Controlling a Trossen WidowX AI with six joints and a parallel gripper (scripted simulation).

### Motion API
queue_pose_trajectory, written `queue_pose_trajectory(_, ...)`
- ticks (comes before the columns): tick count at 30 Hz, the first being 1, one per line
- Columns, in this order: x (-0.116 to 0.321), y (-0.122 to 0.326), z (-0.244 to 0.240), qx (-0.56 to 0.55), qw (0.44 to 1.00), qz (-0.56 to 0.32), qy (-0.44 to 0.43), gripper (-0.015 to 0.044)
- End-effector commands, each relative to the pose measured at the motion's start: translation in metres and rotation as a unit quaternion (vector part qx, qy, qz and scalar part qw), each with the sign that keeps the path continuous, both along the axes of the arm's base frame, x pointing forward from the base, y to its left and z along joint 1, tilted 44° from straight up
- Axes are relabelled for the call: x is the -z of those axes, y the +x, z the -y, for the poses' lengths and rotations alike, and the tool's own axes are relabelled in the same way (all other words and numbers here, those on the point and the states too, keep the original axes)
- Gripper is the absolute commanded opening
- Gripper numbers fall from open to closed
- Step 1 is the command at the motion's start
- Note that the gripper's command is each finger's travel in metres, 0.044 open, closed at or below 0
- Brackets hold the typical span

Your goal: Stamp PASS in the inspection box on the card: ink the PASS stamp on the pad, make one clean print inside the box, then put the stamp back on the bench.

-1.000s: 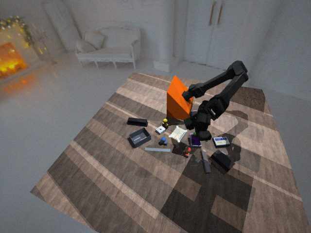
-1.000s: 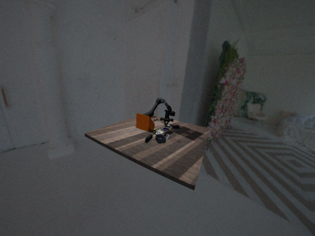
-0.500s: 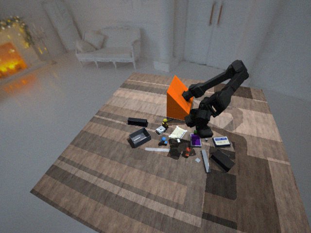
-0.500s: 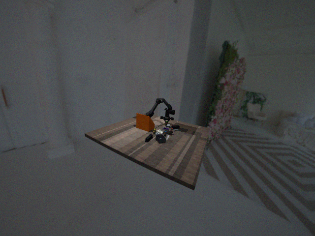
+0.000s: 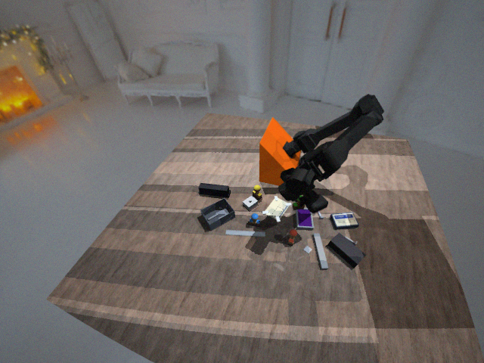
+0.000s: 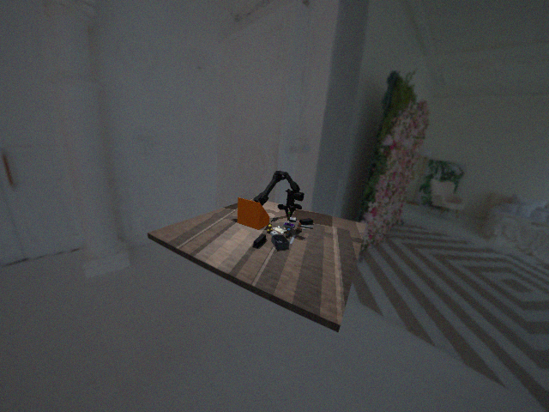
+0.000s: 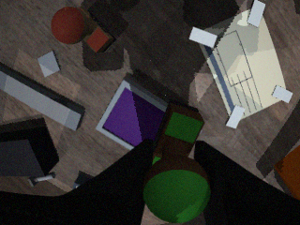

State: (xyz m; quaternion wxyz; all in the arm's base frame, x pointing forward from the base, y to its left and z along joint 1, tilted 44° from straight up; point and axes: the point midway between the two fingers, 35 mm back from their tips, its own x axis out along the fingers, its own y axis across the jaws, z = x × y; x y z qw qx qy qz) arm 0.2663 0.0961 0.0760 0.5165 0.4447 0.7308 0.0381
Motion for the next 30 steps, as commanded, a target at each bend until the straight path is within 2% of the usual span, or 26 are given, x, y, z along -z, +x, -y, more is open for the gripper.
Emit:
queue_pose_trajectory(1, 0.008, 0.000, 0.008, -0.034, 0.999, 0.033, 0.001, 0.0000)
queue_pose_trajectory(13, 0.029, 0.002, 0.029, -0.145, 0.980, 0.139, 0.014, 0.0000)
queue_pose_trajectory(26, 0.050, -0.001, 0.052, -0.261, 0.932, 0.251, 0.030, 0.0000)
queue_pose_trajectory(30, 0.053, -0.002, 0.054, -0.273, 0.925, 0.264, 0.032, 0.0000)
